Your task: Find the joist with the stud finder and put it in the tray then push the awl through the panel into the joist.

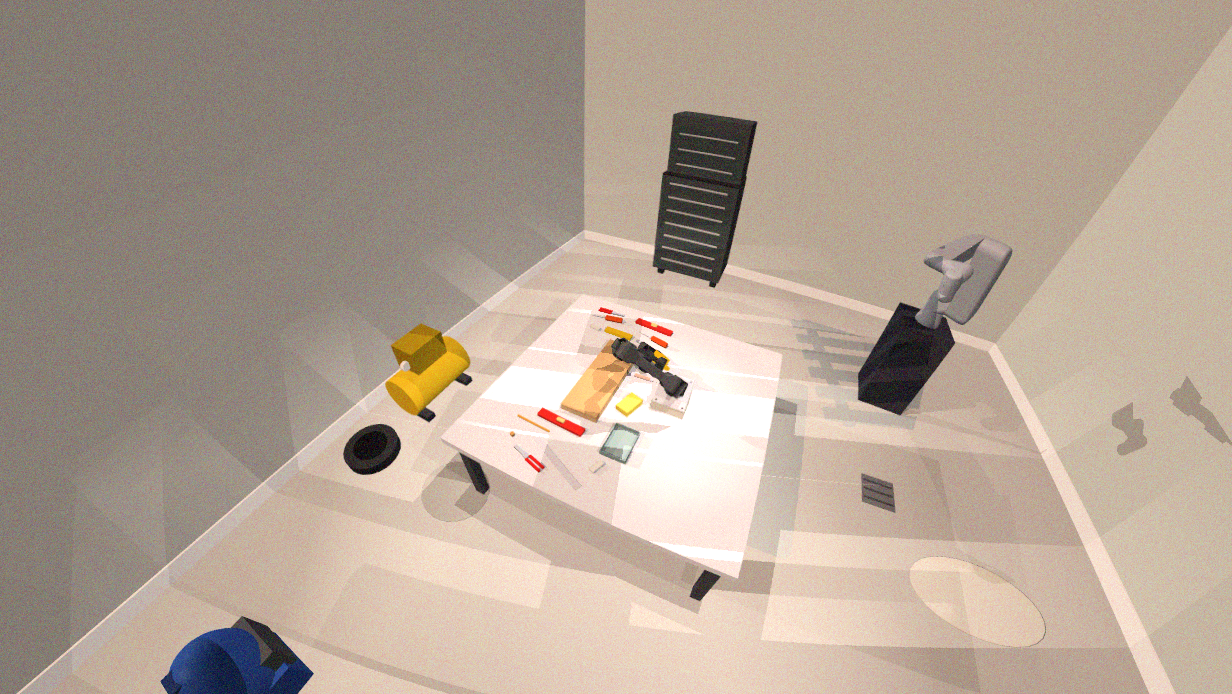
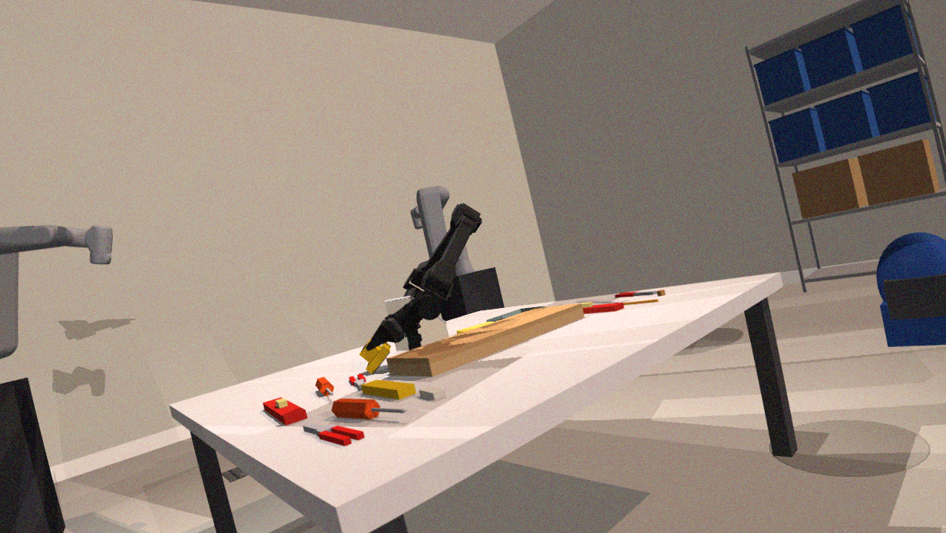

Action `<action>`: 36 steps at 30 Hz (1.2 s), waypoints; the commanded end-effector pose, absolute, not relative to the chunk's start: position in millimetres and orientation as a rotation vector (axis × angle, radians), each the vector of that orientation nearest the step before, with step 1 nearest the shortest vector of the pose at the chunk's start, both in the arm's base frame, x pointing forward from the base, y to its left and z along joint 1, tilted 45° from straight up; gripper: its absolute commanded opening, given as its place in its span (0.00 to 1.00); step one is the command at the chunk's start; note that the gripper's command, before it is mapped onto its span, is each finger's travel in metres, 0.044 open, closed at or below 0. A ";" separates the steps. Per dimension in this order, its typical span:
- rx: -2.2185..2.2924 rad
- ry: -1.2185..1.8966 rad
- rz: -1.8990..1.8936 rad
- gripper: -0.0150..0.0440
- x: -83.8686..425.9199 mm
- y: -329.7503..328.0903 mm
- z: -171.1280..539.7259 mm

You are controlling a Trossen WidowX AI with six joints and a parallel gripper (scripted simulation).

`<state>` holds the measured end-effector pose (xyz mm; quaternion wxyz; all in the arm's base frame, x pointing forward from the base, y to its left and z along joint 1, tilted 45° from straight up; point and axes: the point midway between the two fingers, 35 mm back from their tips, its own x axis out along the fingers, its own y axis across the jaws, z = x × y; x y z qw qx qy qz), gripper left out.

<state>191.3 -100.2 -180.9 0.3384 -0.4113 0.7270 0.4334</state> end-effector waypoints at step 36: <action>-1.066 1.879 1.138 0.90 194.1 -94.4 -180.6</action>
